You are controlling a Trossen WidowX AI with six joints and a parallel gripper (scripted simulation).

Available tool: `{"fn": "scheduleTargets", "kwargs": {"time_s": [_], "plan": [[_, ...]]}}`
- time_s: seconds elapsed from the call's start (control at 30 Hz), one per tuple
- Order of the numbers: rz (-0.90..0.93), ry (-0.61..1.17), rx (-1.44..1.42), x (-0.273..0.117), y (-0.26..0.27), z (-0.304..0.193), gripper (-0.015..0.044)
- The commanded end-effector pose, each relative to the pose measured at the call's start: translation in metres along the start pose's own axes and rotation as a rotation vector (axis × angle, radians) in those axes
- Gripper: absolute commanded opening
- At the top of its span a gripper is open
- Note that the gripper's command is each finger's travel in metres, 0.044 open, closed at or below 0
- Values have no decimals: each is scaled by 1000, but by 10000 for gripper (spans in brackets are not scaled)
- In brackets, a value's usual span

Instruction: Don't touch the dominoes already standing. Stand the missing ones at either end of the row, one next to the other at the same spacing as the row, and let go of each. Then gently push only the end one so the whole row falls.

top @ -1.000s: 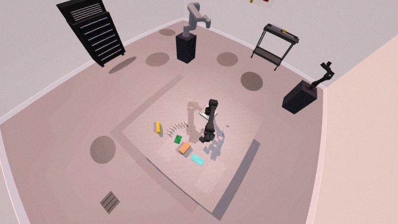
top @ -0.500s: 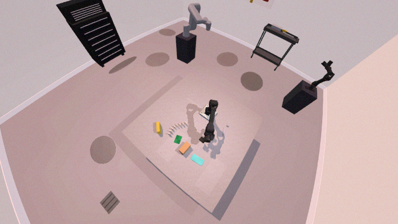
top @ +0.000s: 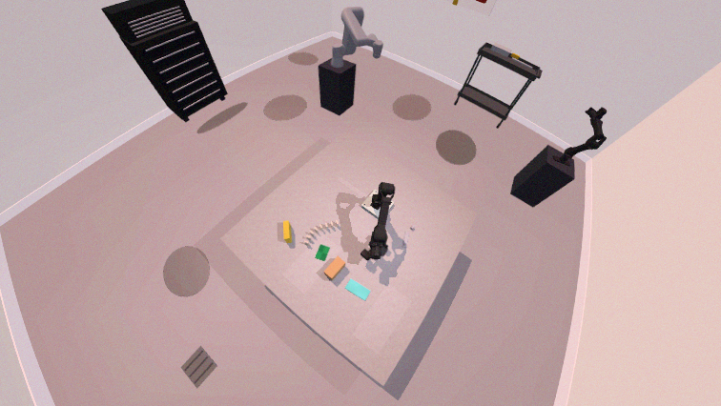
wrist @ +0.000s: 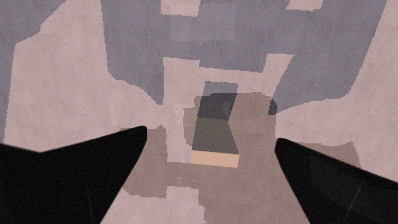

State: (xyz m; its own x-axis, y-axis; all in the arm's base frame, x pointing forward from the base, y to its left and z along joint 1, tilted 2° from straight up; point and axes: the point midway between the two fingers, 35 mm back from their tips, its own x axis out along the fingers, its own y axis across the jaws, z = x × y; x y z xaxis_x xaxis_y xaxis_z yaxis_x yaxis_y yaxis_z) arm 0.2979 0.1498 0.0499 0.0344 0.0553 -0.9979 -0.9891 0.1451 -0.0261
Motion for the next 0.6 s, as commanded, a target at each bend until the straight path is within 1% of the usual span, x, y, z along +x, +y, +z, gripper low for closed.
{"fn": "scheduleTargets", "kwargs": {"time_s": [0.0,0.33,0.37,0.57], "plan": [[-3,3,0,2,-1,0,387],[-3,3,0,2,-1,0,125],[-3,3,0,2,-1,0,107],[-3,3,0,2,-1,0,107]]}}
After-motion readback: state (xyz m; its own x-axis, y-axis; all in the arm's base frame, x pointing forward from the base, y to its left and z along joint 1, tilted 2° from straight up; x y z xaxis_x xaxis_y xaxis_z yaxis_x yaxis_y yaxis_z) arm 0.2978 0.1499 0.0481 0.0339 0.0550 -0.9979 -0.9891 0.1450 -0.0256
